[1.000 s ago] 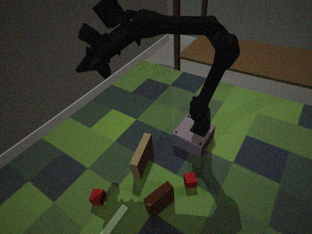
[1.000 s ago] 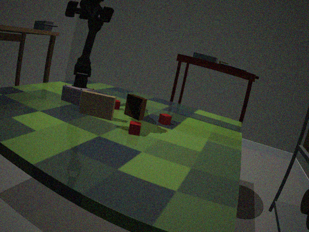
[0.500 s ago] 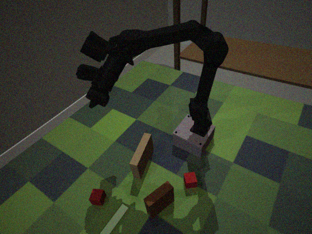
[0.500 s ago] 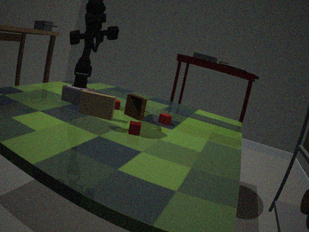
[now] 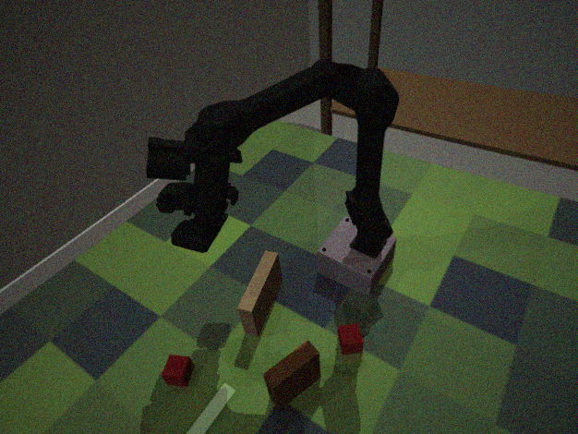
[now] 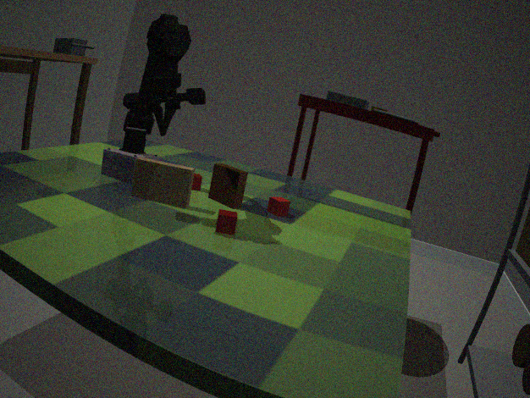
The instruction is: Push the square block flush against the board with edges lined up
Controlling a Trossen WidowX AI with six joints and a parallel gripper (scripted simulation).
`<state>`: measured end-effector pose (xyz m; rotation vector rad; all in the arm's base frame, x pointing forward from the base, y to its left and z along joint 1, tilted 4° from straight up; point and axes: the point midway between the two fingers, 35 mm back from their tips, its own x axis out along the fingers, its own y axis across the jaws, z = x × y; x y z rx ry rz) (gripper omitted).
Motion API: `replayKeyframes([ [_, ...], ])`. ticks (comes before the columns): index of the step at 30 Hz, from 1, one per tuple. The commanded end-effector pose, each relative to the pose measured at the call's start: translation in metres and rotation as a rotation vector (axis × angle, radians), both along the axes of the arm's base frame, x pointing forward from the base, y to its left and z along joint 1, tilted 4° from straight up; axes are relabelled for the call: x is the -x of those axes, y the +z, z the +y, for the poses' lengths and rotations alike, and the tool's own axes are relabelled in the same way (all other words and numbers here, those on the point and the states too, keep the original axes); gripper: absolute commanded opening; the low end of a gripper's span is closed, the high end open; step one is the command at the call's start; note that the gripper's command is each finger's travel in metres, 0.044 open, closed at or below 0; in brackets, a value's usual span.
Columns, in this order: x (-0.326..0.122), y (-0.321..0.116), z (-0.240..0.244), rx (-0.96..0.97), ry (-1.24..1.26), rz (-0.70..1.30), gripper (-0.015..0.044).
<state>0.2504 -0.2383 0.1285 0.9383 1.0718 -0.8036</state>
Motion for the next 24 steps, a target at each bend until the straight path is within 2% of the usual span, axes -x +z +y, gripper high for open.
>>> replayKeyframes([
  [1,0.004,-0.016,0.014,-0.058,-0.038,0.079,0.0000],
  [9,0.016,-0.045,0.046,-0.159,-0.114,0.273,0.0000],
  [13,0.016,-0.049,0.047,-0.161,-0.116,0.277,0.0000],
  [17,0.016,-0.093,0.049,-0.161,-0.116,0.277,0.0000],
  [24,0.016,-0.096,0.052,-0.161,-0.116,0.277,0.0000],
])
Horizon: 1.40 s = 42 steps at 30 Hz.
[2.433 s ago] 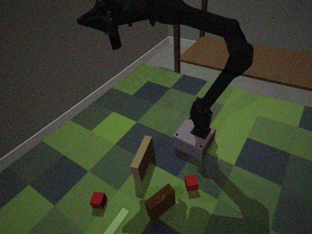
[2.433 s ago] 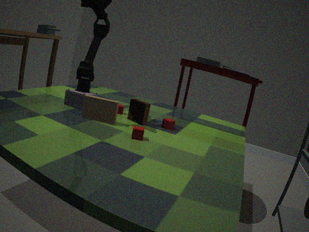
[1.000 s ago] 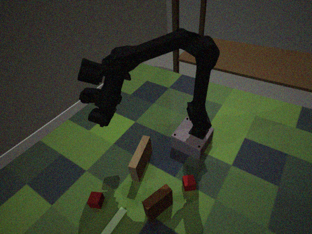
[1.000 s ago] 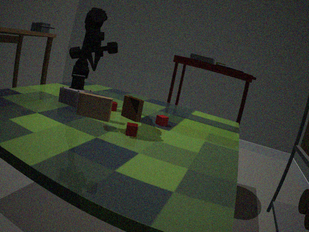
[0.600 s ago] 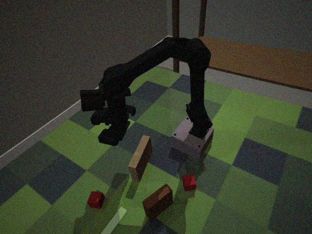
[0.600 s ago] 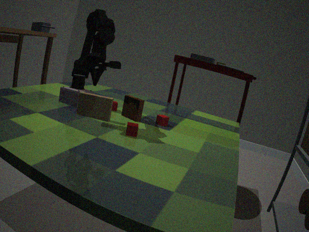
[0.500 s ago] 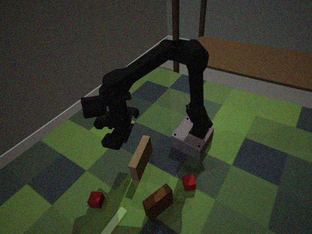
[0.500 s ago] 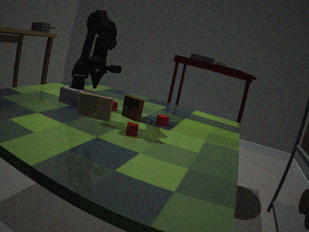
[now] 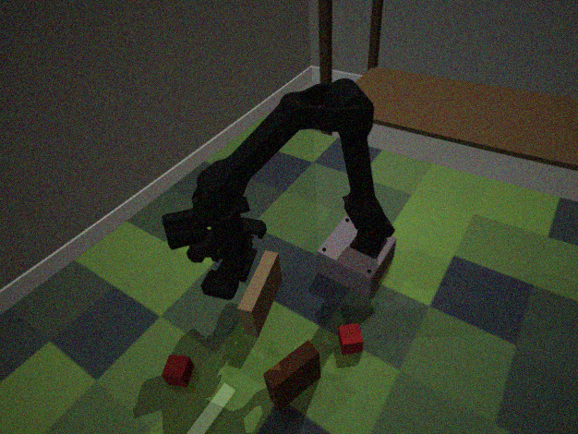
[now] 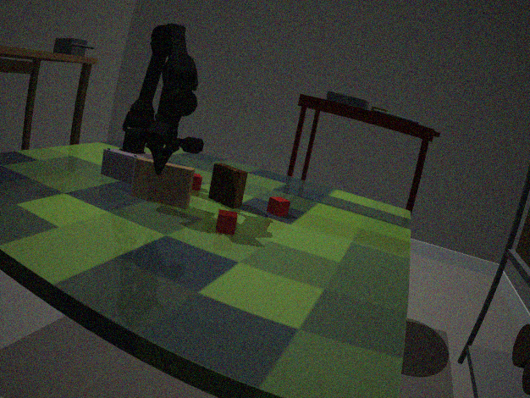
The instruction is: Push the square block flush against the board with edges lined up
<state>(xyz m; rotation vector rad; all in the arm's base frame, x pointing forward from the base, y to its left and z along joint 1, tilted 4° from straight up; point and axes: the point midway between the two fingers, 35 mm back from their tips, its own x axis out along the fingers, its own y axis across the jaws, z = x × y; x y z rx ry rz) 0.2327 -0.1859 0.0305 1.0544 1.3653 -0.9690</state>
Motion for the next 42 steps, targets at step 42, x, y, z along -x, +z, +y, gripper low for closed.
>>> replayKeyframes([
  [42,0.012,0.005,0.055,0.007,-0.005,-0.009,0.0000],
])
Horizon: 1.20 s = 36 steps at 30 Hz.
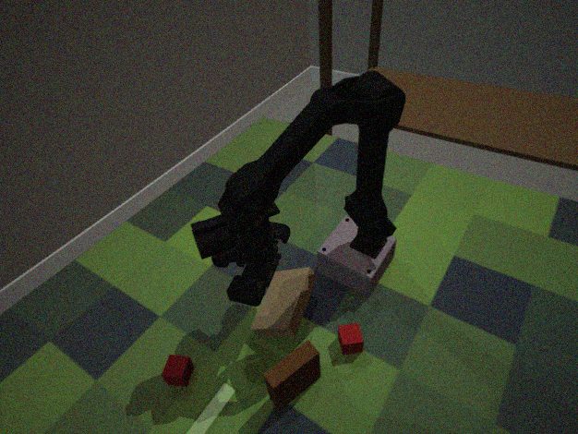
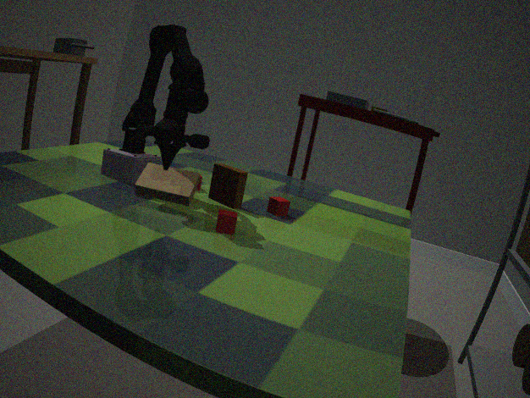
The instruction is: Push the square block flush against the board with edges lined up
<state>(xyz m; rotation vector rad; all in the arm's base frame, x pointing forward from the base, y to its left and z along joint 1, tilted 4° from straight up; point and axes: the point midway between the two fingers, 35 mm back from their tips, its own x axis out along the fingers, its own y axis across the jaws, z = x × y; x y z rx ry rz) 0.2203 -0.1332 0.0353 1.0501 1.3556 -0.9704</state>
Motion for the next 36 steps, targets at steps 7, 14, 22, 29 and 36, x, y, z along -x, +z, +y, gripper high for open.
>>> replayKeyframes([
  [7,-0.003,0.000,-0.006,0.000,-0.005,-0.004,0.0000],
  [14,-0.006,0.000,-0.017,0.001,-0.005,-0.004,0.0000],
  [22,-0.009,-0.001,-0.029,0.002,-0.005,-0.004,0.0000],
  [29,-0.011,-0.002,-0.041,0.003,-0.005,-0.004,0.0000],
  [36,-0.011,0.045,-0.042,0.003,-0.006,-0.004,0.0000],
])
